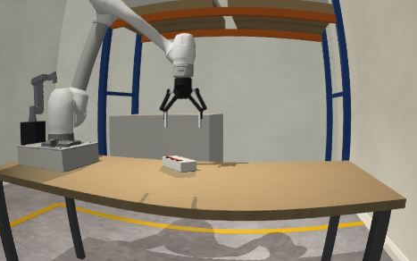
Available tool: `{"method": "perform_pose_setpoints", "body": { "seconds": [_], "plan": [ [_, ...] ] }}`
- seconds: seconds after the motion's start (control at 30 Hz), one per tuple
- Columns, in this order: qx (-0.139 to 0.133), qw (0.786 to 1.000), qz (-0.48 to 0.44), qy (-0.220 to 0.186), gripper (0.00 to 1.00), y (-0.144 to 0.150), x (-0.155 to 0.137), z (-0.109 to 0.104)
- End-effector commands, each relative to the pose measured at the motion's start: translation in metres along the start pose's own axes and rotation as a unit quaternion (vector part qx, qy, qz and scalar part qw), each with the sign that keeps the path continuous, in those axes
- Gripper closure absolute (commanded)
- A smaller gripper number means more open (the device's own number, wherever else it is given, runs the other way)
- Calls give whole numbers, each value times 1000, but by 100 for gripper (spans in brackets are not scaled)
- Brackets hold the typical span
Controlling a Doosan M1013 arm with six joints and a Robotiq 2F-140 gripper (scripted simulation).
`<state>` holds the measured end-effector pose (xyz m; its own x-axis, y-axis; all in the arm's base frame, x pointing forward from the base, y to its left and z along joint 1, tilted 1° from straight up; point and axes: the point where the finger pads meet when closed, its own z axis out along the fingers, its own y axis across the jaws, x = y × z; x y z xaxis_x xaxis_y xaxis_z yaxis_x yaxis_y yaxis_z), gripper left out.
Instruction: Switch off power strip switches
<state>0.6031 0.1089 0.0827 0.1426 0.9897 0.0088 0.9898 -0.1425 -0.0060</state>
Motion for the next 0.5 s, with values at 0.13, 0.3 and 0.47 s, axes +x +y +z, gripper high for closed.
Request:
{"method": "perform_pose_setpoints", "body": {
  "seconds": [0.13,0.3,0.47],
  "plan": [
    [2,974,-229,-2,0,-23,-30,35],
    [2,937,-350,-1,0,-33,-43,48],
    [2,929,-371,-1,100,-35,-45,51]
  ]
}}
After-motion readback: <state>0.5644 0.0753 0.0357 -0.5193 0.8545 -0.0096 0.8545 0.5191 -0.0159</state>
